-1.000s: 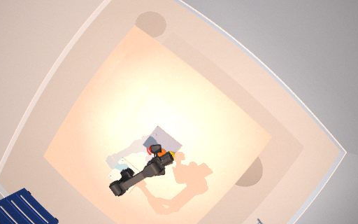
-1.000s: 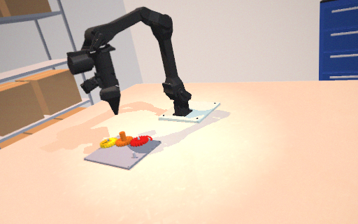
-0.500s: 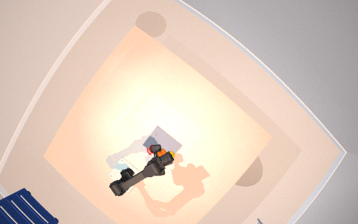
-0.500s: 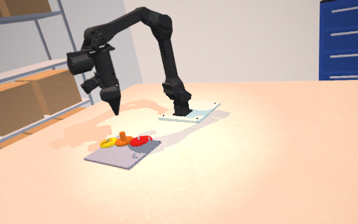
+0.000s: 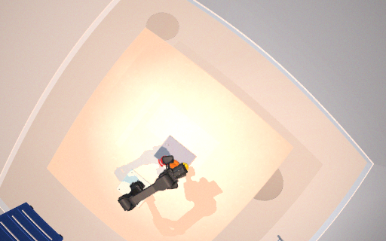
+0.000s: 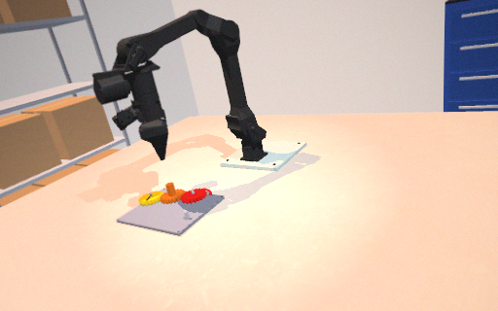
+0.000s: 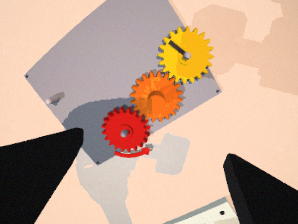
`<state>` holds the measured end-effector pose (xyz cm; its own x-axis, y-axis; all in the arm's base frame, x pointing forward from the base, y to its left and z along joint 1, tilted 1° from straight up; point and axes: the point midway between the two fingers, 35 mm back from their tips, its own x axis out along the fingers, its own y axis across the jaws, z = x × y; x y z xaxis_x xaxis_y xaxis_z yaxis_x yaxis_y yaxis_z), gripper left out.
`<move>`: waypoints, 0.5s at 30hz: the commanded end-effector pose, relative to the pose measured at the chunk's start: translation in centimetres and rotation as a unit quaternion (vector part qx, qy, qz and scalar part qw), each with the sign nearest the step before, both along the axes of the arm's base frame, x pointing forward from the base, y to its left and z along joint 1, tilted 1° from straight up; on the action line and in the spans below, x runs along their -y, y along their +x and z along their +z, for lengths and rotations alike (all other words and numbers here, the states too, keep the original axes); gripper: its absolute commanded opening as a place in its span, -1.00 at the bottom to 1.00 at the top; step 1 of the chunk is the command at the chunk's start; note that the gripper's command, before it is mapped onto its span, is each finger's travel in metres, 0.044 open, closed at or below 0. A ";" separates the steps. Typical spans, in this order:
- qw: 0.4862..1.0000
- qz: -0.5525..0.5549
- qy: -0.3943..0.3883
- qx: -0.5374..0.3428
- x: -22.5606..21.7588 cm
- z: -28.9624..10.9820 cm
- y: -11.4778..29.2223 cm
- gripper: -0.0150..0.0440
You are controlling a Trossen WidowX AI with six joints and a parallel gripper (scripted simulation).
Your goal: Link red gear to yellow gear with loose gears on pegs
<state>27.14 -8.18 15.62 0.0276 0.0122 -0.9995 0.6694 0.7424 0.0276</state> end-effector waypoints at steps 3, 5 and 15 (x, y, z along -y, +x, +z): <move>1.000 0.002 0.000 -0.001 0.0 0.0 0.0 1.00; 1.000 0.002 0.000 -0.001 0.0 0.0 0.0 1.00; 1.000 0.002 0.000 -0.001 -0.2 0.0 0.1 1.00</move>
<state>27.14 -8.17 15.63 0.0275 0.0124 -0.9995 0.6690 0.7427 0.0276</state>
